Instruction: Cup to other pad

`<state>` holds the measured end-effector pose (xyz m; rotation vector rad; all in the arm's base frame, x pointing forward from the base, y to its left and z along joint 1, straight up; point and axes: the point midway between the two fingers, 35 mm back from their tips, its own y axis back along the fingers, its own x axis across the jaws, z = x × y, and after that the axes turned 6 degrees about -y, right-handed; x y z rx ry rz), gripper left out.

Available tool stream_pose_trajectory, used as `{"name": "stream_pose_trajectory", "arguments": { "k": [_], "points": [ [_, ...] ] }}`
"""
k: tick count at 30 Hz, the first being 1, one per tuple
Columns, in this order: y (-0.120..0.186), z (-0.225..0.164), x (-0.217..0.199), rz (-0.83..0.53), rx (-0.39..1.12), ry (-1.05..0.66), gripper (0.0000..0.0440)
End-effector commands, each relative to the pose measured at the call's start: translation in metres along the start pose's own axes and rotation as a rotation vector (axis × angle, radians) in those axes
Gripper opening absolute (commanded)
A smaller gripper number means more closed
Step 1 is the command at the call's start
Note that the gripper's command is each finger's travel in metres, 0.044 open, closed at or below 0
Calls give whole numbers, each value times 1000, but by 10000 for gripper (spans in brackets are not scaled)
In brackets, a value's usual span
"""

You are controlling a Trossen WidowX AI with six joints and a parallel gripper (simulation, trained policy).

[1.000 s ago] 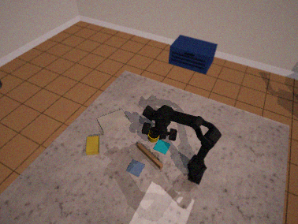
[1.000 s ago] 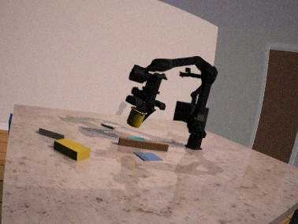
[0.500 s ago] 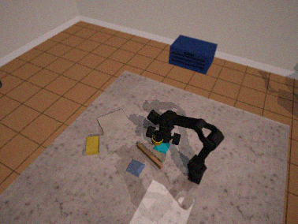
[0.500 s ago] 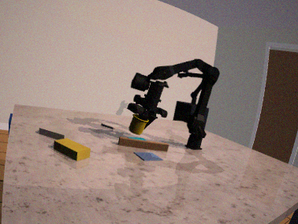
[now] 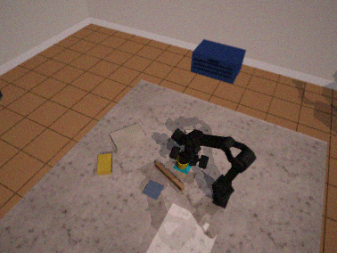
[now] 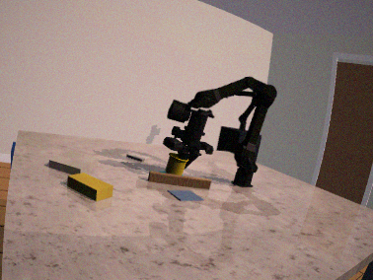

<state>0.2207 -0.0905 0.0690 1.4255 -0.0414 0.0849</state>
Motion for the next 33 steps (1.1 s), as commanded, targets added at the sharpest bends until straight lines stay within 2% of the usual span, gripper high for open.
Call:
{"name": "stream_pose_trajectory", "arguments": {
  "k": [1,4,18,33],
  "points": [
    [1,4,1,28,-15,-14,110],
    [4,6,4,65,-18,-29,163],
    [19,6,-3,153,-10,-53,191],
    [46,12,-11,243,-26,-105,269]
  ]
}}
